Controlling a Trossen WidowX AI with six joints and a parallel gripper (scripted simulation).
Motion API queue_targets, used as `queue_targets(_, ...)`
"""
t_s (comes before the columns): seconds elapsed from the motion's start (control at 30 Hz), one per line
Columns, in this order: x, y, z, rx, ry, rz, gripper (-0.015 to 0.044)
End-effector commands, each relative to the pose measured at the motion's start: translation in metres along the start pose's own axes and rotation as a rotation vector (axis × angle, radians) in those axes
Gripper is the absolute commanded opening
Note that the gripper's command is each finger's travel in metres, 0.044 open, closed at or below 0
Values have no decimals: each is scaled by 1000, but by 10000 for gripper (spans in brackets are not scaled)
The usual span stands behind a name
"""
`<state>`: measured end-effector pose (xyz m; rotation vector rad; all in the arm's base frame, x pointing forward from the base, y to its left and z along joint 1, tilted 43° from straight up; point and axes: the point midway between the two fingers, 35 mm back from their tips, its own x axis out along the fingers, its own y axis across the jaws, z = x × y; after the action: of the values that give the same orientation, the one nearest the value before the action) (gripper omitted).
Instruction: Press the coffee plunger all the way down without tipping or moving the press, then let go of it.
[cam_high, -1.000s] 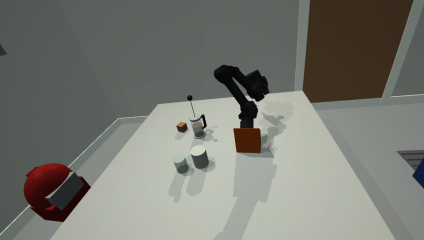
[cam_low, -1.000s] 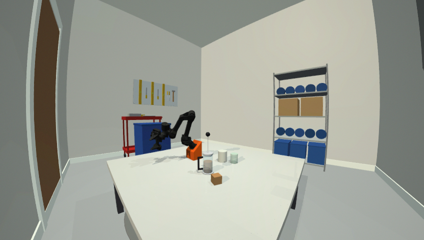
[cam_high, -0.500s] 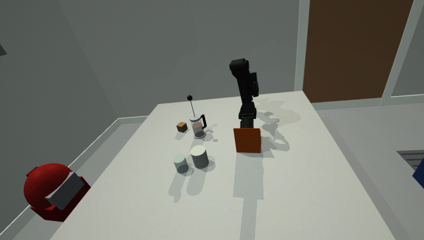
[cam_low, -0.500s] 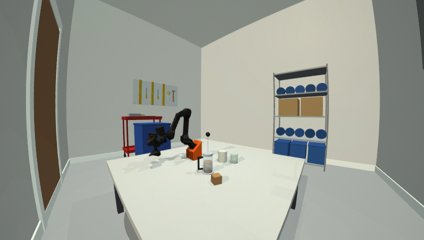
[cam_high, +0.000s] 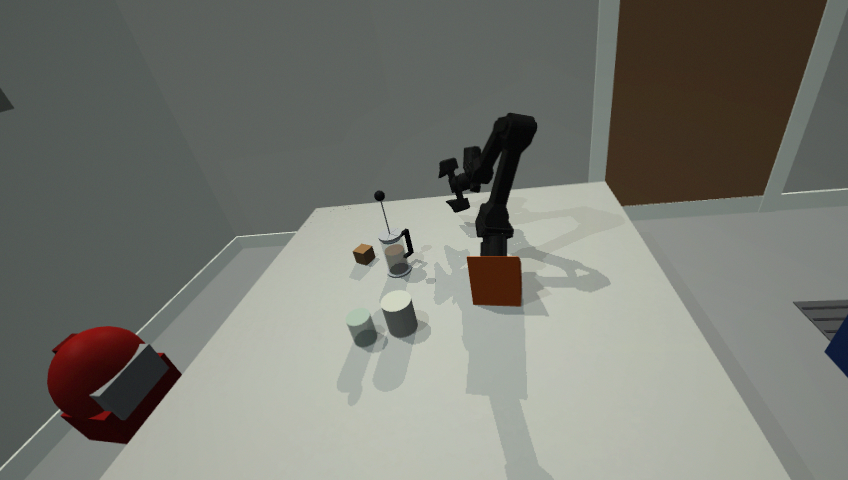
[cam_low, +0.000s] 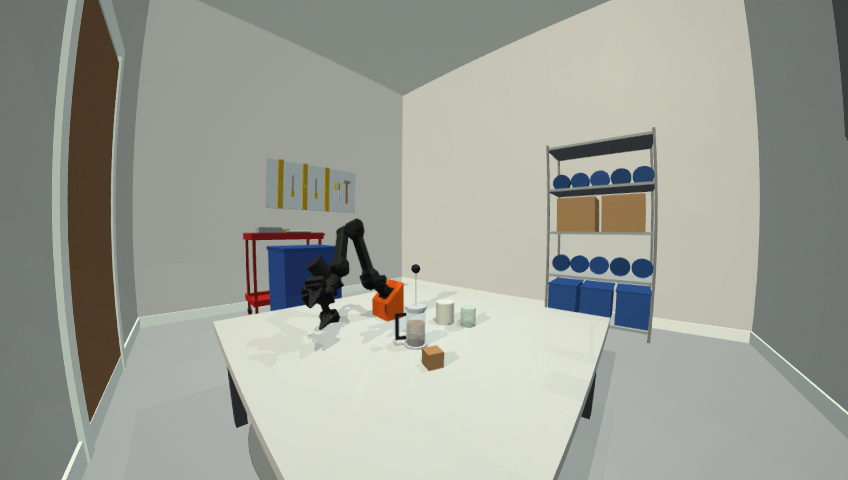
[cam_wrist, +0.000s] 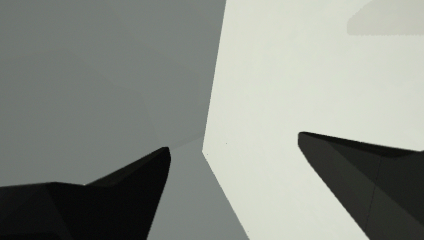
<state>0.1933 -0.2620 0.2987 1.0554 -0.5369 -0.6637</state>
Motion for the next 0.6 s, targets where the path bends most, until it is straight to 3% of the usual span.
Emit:
queue_targets(0.0, 13, 1, -36, -51, 70, -69, 440)
queue_targets(0.27, 16, 4, -121, -256, 249, -190, 440)
queue_targets(0.57, -25, 29, -218, -628, 455, -208, 440)
